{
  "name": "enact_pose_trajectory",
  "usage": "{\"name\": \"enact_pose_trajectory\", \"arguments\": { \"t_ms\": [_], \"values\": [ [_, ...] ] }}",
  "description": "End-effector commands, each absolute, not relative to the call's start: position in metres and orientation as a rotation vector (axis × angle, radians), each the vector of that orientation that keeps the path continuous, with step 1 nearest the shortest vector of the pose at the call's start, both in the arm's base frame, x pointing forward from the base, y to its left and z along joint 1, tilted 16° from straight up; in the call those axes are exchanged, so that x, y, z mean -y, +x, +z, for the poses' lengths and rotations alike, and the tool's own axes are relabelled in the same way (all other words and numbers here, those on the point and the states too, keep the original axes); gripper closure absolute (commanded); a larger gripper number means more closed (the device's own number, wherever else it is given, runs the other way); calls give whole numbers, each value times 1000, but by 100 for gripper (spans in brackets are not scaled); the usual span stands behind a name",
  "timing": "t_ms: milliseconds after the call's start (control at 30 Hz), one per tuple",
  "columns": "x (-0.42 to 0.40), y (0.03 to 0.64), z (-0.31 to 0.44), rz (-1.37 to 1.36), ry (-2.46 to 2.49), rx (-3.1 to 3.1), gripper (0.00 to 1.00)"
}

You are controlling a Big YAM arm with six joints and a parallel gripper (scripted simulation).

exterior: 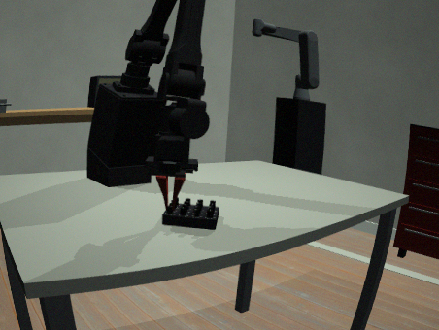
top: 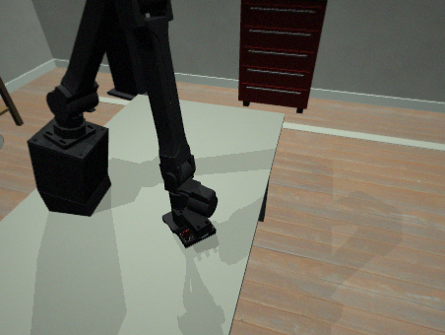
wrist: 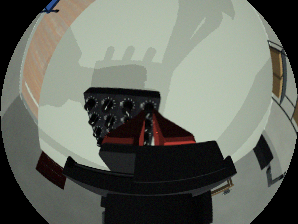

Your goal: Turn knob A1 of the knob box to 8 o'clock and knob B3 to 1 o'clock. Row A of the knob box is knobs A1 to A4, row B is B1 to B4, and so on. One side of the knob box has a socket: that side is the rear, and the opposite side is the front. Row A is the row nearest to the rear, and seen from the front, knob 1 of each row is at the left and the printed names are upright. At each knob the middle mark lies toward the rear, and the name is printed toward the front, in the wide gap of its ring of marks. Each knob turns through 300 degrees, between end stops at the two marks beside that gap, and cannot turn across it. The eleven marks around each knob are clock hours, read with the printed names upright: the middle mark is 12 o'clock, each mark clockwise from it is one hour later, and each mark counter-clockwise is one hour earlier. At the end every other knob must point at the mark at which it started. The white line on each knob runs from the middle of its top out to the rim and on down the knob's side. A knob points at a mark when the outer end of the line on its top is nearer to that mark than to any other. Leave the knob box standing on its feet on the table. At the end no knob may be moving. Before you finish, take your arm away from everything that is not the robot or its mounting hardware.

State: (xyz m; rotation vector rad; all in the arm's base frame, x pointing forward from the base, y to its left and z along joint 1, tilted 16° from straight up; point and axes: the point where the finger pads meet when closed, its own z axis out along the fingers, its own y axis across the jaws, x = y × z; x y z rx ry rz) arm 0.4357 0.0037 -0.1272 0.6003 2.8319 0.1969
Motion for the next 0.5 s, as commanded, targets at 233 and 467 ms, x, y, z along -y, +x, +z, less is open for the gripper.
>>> {"name": "enact_pose_trajectory", "arguments": {
  "t_ms": [233,467],
  "values": [
    [-7,448,-123,169,315,-2841,92],
    [-7,448,-123,137,86,-2851,92]
  ]
}}
